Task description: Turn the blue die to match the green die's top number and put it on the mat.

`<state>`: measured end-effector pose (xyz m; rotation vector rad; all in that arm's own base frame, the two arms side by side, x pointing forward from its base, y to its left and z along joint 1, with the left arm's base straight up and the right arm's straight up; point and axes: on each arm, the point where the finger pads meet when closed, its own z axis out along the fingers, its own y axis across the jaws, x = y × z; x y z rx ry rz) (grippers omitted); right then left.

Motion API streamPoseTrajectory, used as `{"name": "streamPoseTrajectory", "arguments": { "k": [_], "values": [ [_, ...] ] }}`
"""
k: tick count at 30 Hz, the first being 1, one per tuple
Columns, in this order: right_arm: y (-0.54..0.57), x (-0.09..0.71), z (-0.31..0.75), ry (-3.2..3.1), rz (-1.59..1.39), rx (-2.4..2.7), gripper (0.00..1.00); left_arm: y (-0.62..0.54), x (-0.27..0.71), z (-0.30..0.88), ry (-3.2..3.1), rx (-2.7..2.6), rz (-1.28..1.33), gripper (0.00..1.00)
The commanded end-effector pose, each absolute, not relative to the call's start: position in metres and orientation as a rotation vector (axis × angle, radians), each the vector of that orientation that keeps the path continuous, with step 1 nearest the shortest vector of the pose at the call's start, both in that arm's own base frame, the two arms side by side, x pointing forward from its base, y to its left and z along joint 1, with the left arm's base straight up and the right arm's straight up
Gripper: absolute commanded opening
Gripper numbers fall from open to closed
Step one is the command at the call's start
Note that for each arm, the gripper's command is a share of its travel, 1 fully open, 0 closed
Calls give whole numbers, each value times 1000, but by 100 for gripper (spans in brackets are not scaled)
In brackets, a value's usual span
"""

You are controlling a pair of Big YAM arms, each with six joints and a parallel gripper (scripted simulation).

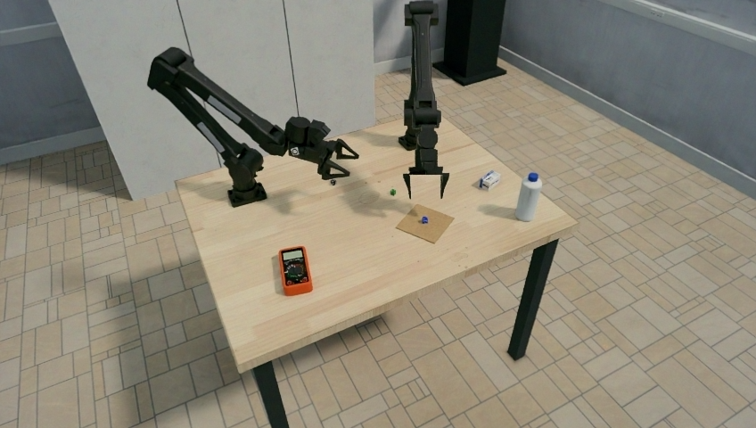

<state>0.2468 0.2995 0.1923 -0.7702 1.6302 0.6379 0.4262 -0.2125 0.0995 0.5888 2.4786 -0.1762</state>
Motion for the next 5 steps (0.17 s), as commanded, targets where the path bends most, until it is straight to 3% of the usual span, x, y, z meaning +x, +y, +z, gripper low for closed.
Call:
{"name": "streamPoseTrajectory", "arguments": {
  "k": [1, 5],
  "values": [
    [305, 250, 208, 1599, 649, -757, 100, -217, 445, 122, 2425, 548, -200, 100],
    [305, 250, 208, 1599, 649, -757, 100, -217, 445, 122, 2425, 548, -200, 100]
  ]
}}
